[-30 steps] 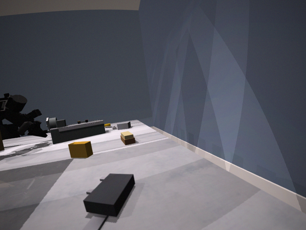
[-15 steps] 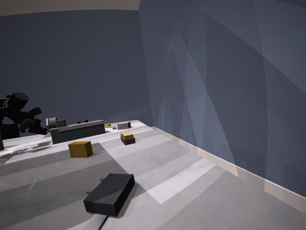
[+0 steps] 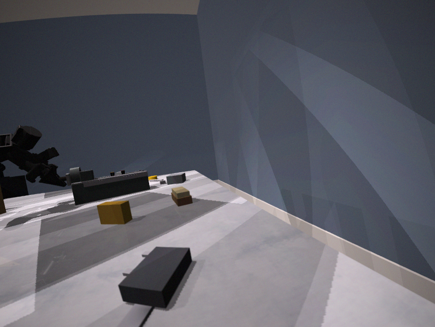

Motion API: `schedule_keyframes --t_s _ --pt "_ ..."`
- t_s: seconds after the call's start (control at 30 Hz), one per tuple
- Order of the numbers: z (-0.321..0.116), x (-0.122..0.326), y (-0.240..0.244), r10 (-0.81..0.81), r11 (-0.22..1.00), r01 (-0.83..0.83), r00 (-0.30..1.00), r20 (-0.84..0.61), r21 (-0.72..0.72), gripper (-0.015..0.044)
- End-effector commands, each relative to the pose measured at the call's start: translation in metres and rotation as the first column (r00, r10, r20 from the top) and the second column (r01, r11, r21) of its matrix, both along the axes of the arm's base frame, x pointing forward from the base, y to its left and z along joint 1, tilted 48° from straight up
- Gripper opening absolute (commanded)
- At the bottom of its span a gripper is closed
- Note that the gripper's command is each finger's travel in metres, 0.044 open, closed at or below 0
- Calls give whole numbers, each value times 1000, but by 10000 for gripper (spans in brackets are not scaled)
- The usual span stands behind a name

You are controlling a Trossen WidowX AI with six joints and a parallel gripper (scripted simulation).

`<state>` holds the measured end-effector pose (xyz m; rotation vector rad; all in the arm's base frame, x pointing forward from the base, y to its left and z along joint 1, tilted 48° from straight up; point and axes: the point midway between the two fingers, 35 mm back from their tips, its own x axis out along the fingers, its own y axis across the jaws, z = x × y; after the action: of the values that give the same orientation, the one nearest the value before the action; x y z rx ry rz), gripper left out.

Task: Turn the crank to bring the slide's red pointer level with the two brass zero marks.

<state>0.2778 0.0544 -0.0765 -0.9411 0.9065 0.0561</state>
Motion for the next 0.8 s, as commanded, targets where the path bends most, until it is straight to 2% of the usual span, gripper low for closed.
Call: schedule_keyframes --t_s 0.0,0.77 --pt "6 0 7 10 1000 -10 1000 5 -1 0" --pt "35 9 8 10 1000 -10 1000 5 -1 0"
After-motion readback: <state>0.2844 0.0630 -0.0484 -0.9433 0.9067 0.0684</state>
